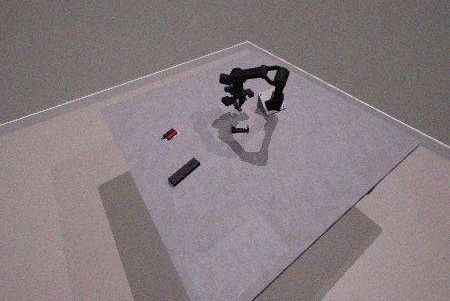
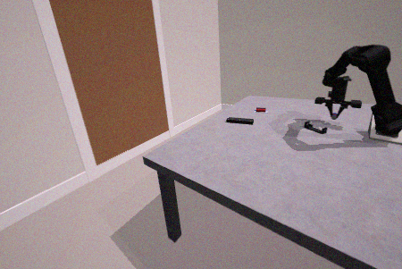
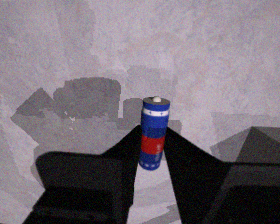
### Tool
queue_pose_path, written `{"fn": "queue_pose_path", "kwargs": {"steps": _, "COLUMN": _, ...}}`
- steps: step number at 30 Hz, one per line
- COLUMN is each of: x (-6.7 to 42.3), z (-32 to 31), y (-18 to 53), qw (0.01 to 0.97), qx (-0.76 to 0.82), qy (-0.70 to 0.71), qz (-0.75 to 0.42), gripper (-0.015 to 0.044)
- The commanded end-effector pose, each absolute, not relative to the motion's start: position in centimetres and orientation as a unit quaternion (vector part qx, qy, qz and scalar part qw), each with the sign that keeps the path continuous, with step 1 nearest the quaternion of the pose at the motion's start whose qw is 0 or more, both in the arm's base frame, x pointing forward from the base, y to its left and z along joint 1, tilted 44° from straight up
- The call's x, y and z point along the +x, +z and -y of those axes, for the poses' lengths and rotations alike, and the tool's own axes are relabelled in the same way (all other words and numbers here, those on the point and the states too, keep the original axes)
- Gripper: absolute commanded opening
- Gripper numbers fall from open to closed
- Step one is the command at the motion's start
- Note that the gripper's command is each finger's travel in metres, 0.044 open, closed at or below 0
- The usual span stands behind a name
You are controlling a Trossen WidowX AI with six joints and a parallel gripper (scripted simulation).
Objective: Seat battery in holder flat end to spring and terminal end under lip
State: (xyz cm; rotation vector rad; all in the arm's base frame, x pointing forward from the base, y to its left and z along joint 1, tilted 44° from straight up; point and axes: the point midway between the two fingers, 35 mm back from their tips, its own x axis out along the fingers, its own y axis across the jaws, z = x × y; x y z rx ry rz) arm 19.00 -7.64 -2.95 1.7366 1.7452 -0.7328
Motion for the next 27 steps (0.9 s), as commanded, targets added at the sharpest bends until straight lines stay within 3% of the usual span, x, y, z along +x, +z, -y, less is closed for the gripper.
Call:
{"fn": "queue_pose_path", "kwargs": {"steps": 1, "x": 19.0, "z": 8.5, "y": -2.0, "qw": 0.286, "qx": 0.646, "qy": -0.273, "qz": -0.653, "gripper": 0.0069}}
{"fn": "queue_pose_path", "kwargs": {"steps": 4, "x": 19.4, "z": 8.3, "y": -1.6, "qw": 0.302, "qx": 0.639, "qy": -0.258, "qz": -0.659, "gripper": 0.0069}}
{"fn": "queue_pose_path", "kwargs": {"steps": 18, "x": 25.2, "z": 1.5, "y": 8.1, "qw": 0.569, "qx": 0.420, "qy": 0.081, "qz": -0.702, "gripper": 0.0069}}
{"fn": "queue_pose_path", "kwargs": {"steps": 27, "x": 25.4, "z": 0.5, "y": 9.1, "qw": 0.587, "qx": 0.388, "qy": 0.117, "qz": -0.701, "gripper": 0.0069}}
